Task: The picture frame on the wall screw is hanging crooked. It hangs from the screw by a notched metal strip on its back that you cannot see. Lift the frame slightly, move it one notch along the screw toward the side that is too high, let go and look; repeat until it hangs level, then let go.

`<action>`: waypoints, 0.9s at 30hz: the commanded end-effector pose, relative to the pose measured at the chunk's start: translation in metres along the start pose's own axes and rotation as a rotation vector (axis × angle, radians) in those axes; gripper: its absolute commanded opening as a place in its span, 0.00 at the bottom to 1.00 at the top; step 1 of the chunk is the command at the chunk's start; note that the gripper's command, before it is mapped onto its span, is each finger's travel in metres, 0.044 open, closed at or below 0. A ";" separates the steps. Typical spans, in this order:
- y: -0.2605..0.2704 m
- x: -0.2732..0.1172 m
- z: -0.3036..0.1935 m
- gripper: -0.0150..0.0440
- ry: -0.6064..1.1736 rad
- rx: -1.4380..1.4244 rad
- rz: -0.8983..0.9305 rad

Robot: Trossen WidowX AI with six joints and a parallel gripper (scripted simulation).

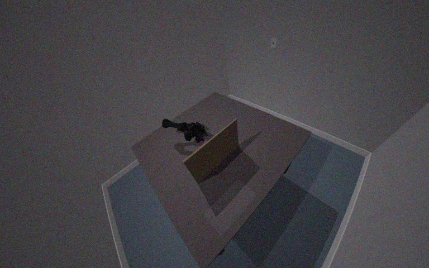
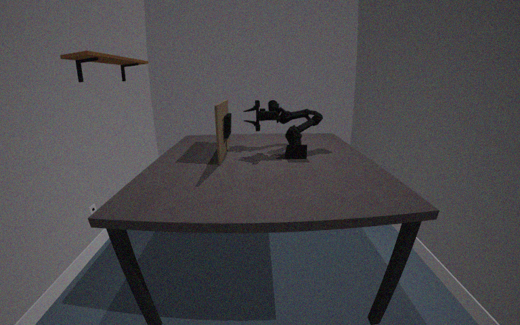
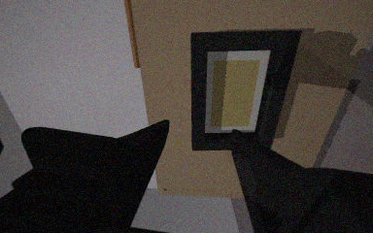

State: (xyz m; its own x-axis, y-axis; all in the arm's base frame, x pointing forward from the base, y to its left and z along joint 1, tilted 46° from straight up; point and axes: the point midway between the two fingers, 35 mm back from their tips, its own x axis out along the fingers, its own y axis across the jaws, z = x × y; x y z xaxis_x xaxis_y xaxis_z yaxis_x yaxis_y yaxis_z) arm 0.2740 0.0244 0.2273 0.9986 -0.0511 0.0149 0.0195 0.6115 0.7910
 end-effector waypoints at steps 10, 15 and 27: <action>0.048 -0.015 -0.004 0.69 0.010 0.134 0.004; 0.053 -0.018 -0.002 0.69 0.005 0.153 0.000; 0.053 -0.018 -0.002 0.69 0.005 0.153 0.000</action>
State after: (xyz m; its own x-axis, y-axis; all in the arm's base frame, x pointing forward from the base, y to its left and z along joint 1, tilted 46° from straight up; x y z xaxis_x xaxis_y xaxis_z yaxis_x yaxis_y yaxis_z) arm 0.2569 0.0596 0.2664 0.9989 -0.0445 0.0109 0.0122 0.4875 0.8730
